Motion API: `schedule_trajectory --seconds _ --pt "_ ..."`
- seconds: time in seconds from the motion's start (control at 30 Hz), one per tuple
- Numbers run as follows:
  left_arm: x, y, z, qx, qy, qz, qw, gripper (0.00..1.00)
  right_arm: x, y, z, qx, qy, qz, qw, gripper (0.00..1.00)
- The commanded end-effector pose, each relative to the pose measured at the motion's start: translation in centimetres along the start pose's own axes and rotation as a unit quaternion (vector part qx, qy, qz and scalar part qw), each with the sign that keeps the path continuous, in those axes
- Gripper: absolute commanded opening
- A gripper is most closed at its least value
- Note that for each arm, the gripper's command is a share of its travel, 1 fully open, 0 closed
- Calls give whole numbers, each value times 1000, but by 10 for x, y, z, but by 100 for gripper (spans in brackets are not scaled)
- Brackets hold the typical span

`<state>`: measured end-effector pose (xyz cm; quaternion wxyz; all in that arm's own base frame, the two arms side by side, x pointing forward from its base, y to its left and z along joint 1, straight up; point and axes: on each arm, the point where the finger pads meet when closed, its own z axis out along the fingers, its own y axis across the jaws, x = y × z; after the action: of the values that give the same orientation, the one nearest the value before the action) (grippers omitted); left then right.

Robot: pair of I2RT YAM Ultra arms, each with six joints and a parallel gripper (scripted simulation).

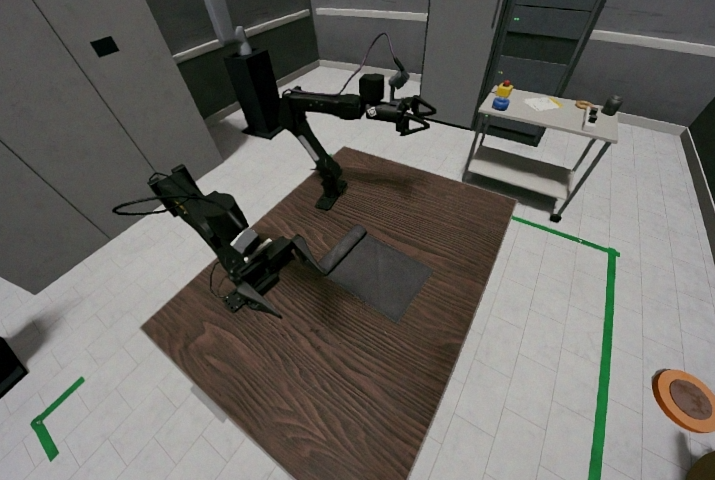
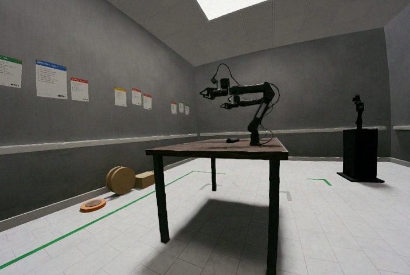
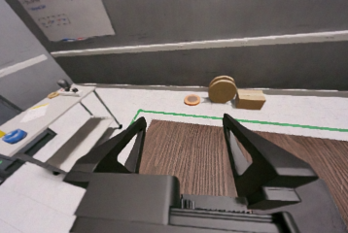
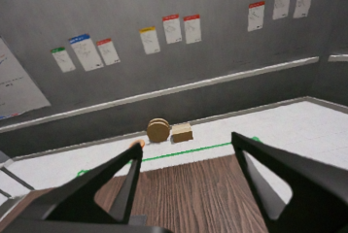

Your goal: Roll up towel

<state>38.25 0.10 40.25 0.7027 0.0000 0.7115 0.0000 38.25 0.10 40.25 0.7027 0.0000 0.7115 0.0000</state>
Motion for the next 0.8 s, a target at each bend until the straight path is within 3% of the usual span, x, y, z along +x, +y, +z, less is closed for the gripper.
schedule_trajectory --seconds 0.0,0.53,0.77 --pt "-5 0 -1 0 -6 0 1000 100 -5 0 -1 0 -6 0 1000 100" --pt "-5 0 -1 0 -6 0 1000 100 -5 0 -1 0 -6 0 1000 100" --pt "12 -7 -7 29 5 19 999 100 12 8 -9 -25 7 -18 1000 99"
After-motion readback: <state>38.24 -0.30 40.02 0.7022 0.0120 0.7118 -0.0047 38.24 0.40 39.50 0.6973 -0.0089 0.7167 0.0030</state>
